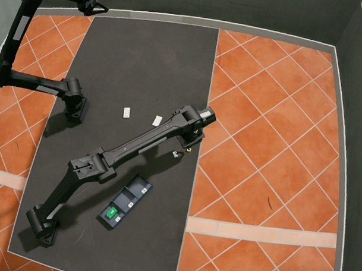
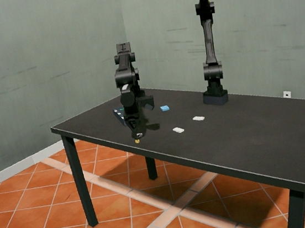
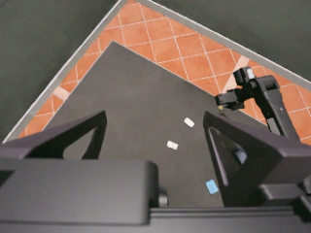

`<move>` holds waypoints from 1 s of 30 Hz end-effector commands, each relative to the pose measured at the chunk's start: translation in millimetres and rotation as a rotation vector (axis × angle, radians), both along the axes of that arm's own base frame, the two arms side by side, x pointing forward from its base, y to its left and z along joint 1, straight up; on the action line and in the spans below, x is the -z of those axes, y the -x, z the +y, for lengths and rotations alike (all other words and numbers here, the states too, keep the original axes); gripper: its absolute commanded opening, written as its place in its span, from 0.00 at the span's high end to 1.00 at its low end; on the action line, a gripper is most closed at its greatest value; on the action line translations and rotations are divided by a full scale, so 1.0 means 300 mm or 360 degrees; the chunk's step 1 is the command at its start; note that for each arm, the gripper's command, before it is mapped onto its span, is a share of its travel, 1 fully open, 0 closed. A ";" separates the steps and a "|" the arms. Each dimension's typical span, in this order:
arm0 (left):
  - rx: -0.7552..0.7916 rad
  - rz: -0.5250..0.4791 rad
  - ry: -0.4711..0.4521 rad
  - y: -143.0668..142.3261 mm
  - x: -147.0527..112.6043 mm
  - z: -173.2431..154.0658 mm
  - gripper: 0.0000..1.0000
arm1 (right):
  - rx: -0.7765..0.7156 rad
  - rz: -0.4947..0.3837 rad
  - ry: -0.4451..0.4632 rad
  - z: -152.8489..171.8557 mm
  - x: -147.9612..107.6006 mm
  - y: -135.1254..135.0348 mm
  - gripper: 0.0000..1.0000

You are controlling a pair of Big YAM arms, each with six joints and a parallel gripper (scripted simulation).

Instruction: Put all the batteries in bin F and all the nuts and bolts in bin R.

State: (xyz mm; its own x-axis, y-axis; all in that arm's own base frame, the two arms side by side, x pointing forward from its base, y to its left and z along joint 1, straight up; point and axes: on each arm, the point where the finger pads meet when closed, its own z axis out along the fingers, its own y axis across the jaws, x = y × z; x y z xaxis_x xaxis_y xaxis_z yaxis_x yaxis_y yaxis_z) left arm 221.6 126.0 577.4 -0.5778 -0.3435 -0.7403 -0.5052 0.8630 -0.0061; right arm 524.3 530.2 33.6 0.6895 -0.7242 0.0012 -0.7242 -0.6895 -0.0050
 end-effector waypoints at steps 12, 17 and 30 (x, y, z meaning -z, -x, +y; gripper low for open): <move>0.0009 -0.0069 -0.0051 0.035 -0.085 -0.016 0.00 | 0.0012 -0.0102 -0.0110 0.045 -0.054 -0.047 0.70; 0.0009 -0.0069 -0.0051 0.035 -0.085 -0.016 0.00 | 0.0012 -0.0055 -0.0063 0.042 0.033 -0.027 0.70; 0.0009 -0.0069 -0.0051 0.035 -0.085 -0.016 0.00 | 0.0000 -0.0030 -0.0038 0.051 0.089 0.012 0.70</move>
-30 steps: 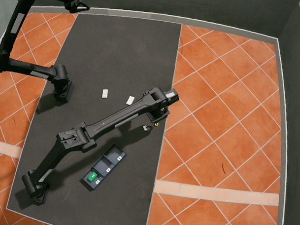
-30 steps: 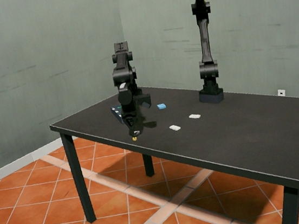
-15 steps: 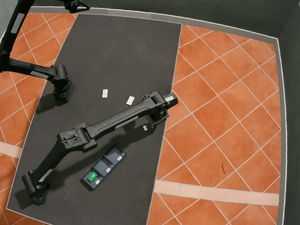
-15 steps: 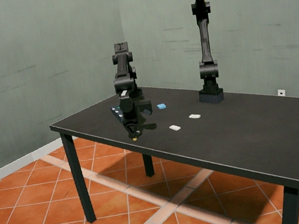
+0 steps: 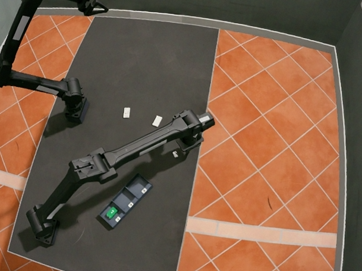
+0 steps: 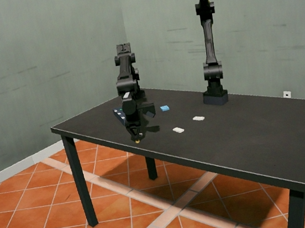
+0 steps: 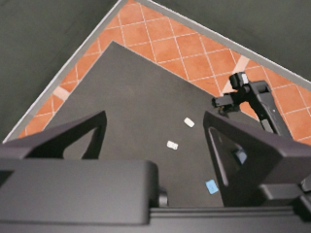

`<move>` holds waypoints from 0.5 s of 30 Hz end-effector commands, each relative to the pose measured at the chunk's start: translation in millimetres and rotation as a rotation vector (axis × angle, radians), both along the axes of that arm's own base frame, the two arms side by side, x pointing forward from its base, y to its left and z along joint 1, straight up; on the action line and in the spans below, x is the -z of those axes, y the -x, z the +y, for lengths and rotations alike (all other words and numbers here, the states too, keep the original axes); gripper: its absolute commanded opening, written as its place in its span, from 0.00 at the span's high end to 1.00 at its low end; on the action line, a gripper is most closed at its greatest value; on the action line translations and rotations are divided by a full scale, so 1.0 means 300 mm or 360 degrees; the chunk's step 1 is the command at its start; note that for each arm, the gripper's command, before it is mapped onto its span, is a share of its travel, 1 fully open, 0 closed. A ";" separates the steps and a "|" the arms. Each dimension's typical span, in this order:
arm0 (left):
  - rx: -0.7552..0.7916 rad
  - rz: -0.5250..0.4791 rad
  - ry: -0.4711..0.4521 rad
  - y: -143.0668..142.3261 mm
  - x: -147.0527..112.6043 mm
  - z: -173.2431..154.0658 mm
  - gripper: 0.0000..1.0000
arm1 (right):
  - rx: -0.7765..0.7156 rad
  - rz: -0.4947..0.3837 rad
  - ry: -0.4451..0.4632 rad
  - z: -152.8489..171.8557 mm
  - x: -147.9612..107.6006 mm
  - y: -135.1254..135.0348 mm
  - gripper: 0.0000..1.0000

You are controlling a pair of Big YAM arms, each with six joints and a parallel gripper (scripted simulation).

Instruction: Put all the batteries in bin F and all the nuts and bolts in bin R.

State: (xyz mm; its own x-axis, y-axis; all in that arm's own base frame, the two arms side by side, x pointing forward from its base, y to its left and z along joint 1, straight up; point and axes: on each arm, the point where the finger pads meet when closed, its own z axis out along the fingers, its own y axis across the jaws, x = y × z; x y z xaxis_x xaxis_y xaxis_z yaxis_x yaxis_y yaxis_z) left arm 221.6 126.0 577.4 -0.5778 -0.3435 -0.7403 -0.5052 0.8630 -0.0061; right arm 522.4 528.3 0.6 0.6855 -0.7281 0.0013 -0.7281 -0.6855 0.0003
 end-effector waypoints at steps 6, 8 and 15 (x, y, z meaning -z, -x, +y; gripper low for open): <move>0.0009 -0.0069 -0.0051 0.035 -0.085 -0.016 0.00 | -0.0012 -0.0015 -0.0022 0.042 -0.003 0.027 0.70; 0.0009 -0.0069 -0.0051 0.035 -0.085 -0.016 0.00 | -0.0009 -0.0029 -0.0037 0.047 -0.032 0.025 0.70; 0.0009 -0.0069 -0.0051 0.035 -0.085 -0.016 0.00 | -0.0012 -0.0034 -0.0042 0.046 -0.039 0.029 0.70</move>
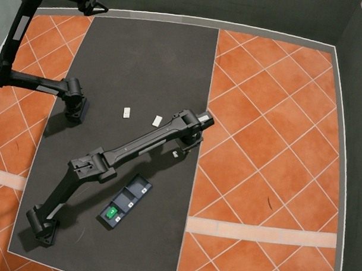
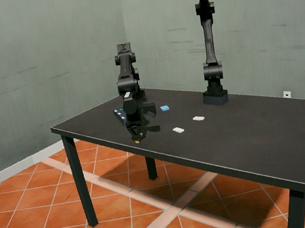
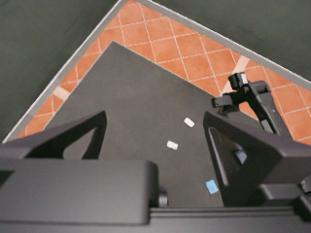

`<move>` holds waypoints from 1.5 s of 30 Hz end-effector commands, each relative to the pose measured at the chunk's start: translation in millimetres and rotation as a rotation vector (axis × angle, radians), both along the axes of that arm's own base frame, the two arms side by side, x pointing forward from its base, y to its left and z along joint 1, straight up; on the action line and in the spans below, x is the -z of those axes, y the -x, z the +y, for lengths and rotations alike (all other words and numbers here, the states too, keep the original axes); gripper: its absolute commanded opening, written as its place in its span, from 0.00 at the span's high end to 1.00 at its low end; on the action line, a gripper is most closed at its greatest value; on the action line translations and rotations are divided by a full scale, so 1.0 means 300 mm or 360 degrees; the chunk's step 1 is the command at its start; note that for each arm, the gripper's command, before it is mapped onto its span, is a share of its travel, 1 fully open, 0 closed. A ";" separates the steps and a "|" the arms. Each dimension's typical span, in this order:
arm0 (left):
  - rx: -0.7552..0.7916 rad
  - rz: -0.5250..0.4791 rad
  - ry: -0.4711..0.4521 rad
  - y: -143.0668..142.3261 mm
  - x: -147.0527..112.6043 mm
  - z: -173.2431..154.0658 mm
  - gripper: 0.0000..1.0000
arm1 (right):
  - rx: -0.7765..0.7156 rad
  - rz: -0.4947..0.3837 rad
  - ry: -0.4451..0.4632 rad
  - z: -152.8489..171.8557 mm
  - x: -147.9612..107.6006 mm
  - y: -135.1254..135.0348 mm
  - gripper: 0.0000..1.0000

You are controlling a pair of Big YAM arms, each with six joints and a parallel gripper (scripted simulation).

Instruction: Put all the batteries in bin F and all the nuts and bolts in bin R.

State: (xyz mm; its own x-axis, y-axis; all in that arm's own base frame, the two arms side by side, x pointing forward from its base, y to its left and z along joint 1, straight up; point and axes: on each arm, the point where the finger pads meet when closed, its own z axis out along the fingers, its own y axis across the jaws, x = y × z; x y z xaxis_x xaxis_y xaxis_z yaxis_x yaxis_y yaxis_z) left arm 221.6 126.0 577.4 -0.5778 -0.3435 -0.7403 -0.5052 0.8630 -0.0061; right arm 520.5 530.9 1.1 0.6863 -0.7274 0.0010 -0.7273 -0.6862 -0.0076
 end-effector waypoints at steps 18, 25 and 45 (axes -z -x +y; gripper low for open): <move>0.0009 -0.0069 -0.0051 0.035 -0.085 -0.016 0.00 | -0.0018 -0.0045 -0.0052 0.039 -0.020 -0.026 0.70; 0.0009 -0.0069 -0.0051 0.035 -0.085 -0.016 0.00 | -0.0010 -0.0026 -0.0033 0.022 0.013 -0.039 0.70; 0.0009 -0.0069 -0.0051 0.035 -0.085 -0.016 0.00 | -0.0001 -0.0025 -0.0030 0.003 0.014 -0.069 0.70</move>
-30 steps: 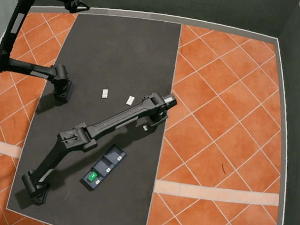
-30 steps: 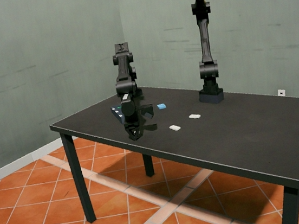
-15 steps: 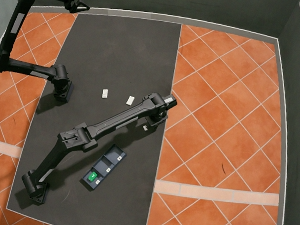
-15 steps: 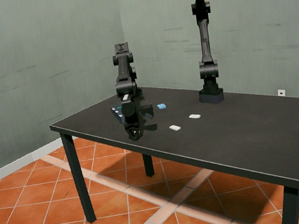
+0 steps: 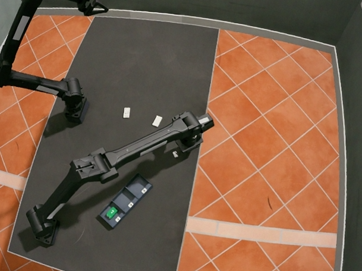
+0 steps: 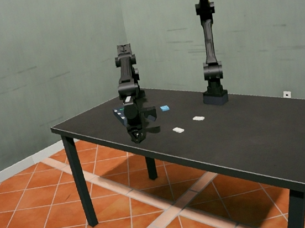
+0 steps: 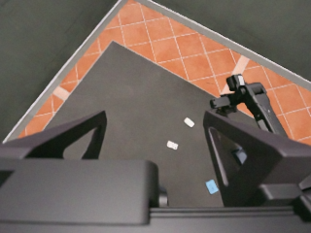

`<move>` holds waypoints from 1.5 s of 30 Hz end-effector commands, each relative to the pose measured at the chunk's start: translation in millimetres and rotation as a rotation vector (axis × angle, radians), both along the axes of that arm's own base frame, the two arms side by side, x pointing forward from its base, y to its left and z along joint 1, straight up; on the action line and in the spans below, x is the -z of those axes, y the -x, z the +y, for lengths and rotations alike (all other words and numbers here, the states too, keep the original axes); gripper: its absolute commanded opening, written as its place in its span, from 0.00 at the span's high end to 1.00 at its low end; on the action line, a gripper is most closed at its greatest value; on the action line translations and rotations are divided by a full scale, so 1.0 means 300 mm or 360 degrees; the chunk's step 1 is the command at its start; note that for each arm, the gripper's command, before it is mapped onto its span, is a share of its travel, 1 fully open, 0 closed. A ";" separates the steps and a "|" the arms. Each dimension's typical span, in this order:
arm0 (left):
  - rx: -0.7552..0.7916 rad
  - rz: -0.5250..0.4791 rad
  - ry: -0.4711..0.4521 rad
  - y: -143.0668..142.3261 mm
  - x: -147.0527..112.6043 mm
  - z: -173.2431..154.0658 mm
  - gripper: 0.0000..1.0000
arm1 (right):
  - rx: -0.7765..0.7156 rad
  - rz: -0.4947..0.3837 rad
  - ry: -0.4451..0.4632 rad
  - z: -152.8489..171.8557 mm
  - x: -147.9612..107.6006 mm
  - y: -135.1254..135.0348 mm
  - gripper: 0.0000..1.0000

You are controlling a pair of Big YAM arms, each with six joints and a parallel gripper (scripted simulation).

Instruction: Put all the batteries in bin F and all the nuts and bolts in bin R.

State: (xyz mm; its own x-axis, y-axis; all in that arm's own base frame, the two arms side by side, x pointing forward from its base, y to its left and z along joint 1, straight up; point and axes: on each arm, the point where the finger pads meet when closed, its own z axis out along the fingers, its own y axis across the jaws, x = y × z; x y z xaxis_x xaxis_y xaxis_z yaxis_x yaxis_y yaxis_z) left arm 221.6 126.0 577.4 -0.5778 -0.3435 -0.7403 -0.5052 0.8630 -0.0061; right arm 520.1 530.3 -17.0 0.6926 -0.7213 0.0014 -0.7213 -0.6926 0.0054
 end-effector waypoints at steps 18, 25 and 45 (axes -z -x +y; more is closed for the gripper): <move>0.0009 -0.0069 -0.0051 0.035 -0.085 -0.016 0.00 | 0.0026 -0.0046 -0.0052 0.006 -0.066 -0.074 0.70; 0.0009 -0.0069 -0.0051 0.035 -0.085 -0.016 0.00 | 0.0028 -0.0044 -0.0051 0.028 -0.064 -0.053 0.70; 0.0009 -0.0069 -0.0051 0.035 -0.085 -0.016 0.00 | 0.0008 -0.0040 -0.0048 0.070 -0.061 -0.011 0.70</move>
